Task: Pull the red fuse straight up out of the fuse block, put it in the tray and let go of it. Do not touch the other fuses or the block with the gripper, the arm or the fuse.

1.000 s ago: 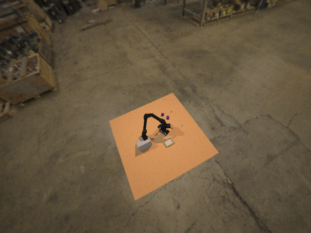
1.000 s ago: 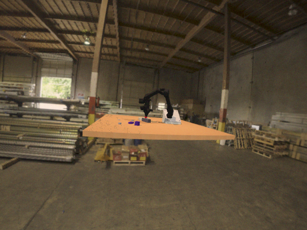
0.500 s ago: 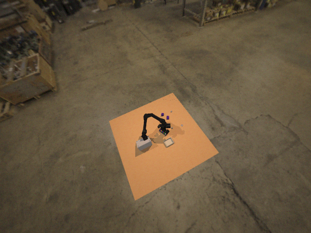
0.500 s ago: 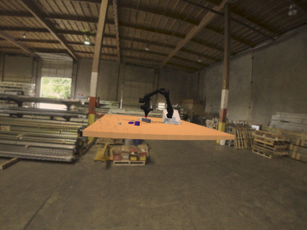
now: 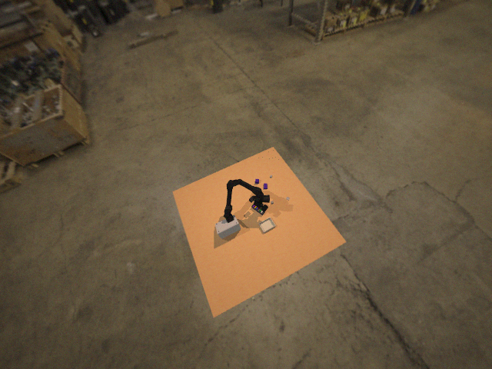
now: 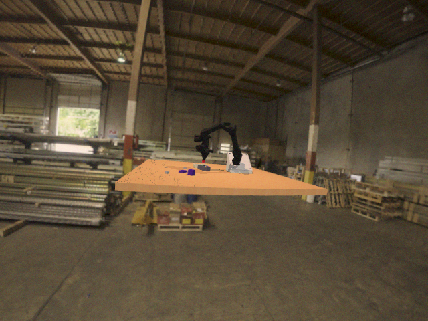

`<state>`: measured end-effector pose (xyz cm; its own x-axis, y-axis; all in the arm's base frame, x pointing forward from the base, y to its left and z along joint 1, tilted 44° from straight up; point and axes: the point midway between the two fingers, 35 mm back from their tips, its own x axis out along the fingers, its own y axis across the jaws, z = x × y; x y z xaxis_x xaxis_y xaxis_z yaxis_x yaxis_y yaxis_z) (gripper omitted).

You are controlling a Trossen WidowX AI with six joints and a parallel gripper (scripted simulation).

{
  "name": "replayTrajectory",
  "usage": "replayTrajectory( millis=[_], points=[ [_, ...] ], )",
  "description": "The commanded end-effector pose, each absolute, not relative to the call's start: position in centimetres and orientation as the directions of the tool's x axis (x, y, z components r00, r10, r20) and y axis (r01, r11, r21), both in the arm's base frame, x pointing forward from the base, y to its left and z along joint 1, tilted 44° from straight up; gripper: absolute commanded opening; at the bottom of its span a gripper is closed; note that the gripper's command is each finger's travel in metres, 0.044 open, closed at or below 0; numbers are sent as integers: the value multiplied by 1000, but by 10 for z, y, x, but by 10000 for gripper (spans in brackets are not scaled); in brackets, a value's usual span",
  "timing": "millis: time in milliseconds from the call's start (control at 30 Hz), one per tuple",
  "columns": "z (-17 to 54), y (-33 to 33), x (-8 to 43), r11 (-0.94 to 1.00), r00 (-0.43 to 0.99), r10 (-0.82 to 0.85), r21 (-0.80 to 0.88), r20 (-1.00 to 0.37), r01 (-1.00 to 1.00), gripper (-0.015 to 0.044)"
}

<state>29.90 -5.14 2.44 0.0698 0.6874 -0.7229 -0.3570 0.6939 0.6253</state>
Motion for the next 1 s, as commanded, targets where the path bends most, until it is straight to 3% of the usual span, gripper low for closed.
replayTrajectory(
  millis=[0, 967],
  points=[
    [31, -57, 299, 698, 73, 681, 617, -728, -362, 0],
    [-49, -154, 300, 709, 74, 670, 607, -739, -360, 0]
  ],
)
